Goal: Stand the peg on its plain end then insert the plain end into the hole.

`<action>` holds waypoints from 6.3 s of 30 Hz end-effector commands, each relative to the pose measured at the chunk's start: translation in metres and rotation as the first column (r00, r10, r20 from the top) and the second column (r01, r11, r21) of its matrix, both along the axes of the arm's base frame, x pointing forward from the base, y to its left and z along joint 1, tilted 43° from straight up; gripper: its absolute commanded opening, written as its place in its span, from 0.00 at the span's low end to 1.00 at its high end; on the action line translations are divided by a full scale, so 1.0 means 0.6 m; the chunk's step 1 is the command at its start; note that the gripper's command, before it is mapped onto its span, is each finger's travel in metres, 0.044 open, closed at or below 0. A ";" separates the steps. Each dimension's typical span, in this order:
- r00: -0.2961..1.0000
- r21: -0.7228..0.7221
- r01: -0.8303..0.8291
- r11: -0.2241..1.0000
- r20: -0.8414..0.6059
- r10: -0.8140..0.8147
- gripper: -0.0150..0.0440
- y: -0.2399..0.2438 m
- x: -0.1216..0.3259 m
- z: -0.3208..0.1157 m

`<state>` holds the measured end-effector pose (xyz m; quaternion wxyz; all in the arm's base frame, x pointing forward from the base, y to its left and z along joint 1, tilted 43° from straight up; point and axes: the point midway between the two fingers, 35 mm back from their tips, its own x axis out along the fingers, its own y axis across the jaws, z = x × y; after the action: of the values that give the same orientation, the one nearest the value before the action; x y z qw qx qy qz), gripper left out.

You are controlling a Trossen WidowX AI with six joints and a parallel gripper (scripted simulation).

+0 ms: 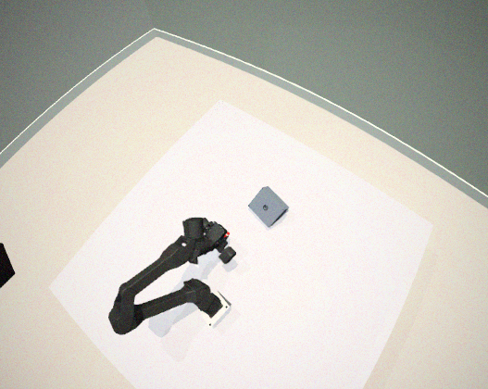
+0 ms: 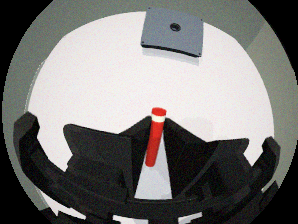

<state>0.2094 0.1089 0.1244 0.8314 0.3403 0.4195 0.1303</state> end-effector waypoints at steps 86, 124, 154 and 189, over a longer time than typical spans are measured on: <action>0.752 0.082 0.467 0.880 0.486 -0.445 0.34 0.000 -0.095 0.004; 0.733 0.101 0.485 0.869 0.495 -0.466 0.34 0.004 -0.104 -0.009; 0.717 0.113 0.494 0.862 0.508 -0.478 0.47 0.001 -0.104 -0.008; 0.717 0.113 0.494 0.862 0.508 -0.478 1.00 0.001 -0.104 -0.008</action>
<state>0.1472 0.1096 0.1195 0.9229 0.3770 0.0772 -0.0118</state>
